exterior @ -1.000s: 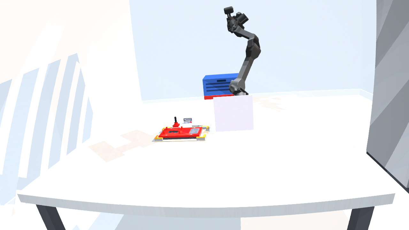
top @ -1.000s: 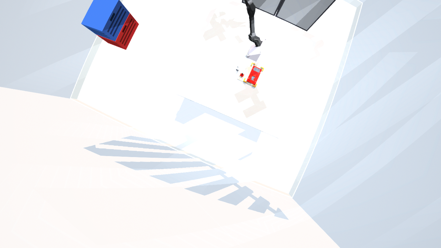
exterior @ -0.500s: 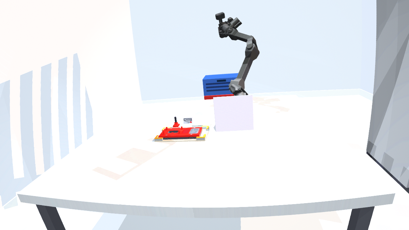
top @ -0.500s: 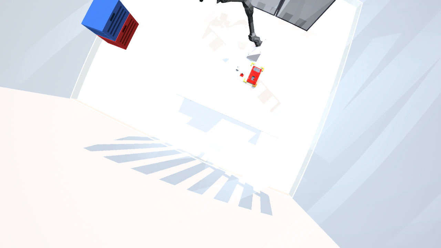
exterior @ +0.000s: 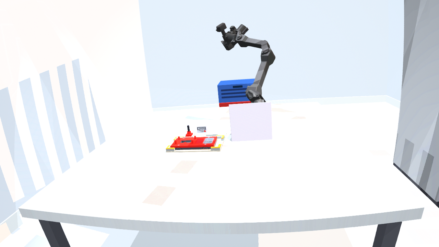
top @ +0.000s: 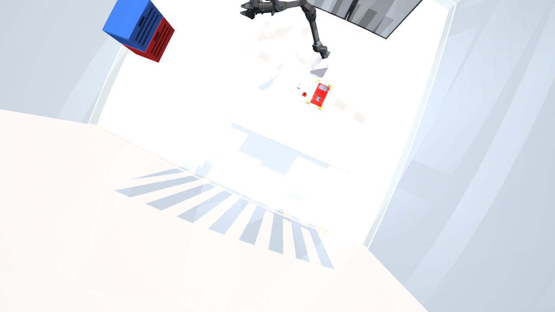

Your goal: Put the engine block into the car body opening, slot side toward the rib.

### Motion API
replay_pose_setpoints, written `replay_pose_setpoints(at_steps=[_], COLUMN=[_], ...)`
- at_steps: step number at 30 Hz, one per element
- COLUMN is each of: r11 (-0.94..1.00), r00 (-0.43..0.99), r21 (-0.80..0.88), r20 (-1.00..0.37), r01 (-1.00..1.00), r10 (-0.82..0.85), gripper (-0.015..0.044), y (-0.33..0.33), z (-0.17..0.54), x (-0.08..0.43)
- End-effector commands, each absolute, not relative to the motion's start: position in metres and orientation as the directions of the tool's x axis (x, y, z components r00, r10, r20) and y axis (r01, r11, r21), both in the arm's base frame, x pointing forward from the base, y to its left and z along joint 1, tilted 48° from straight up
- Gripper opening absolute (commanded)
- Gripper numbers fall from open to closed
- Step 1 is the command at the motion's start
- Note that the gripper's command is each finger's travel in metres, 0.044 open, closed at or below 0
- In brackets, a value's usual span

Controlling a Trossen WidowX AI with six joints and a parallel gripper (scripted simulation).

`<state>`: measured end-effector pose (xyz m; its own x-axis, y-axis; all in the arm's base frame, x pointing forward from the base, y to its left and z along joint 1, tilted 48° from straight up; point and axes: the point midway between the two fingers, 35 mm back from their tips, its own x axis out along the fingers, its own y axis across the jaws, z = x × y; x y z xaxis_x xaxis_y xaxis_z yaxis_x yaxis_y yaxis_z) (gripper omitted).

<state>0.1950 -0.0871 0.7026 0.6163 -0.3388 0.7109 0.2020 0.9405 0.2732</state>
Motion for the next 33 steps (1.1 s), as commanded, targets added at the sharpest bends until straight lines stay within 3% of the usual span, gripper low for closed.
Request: replay_pose_setpoints(at_steps=[1, 9, 18, 33], r11=[0.928, 0.914, 0.897, 0.892], r00=[0.685, 0.784, 0.821, 0.888], r21=[0.261, 0.203, 0.248, 0.031], r20=[0.626, 0.470, 0.369, 0.085], r01=[0.266, 0.351, 0.365, 0.452], r10=[-0.373, -0.406, -0.436, -0.453], gripper=[0.0440, 0.0440, 0.0440, 0.0440], y=[-0.097, -0.105, -0.109, -0.104], z=[0.678, 0.634, 0.602, 0.517], x=[0.230, 0.280, 0.302, 0.360])
